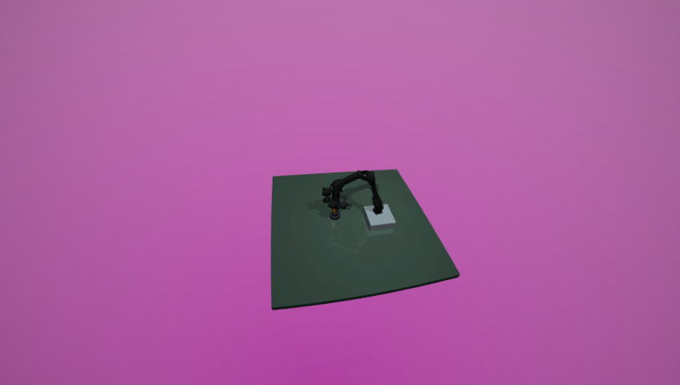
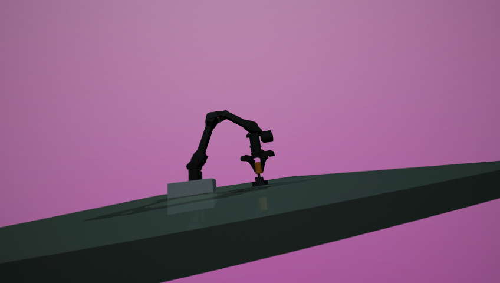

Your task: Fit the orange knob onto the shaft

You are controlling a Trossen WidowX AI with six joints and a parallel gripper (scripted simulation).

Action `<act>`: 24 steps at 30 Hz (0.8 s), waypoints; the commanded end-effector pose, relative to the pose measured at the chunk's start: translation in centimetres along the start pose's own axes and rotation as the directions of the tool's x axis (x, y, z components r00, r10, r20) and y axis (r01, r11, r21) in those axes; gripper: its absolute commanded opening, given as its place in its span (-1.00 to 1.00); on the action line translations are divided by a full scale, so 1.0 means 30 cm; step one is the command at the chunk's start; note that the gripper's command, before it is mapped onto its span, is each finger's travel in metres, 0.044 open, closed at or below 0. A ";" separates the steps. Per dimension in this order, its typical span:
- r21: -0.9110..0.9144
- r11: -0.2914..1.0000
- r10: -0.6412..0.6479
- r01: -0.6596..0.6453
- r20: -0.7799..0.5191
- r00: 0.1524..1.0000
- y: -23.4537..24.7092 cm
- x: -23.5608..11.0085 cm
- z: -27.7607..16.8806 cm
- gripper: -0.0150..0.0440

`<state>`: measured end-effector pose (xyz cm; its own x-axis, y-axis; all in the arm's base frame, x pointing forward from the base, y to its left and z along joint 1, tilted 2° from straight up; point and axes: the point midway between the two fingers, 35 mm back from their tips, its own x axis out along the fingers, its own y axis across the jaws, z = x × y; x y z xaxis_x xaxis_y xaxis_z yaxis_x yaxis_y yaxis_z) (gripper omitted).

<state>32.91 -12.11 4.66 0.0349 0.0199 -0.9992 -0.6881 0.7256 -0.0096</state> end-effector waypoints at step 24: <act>-0.211 0.977 -0.006 0.006 0.000 1.000 0.014 0.000 -0.008 -0.49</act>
<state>32.41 -11.93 4.65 0.0345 0.0201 -0.9992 -0.8228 0.5681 -0.0170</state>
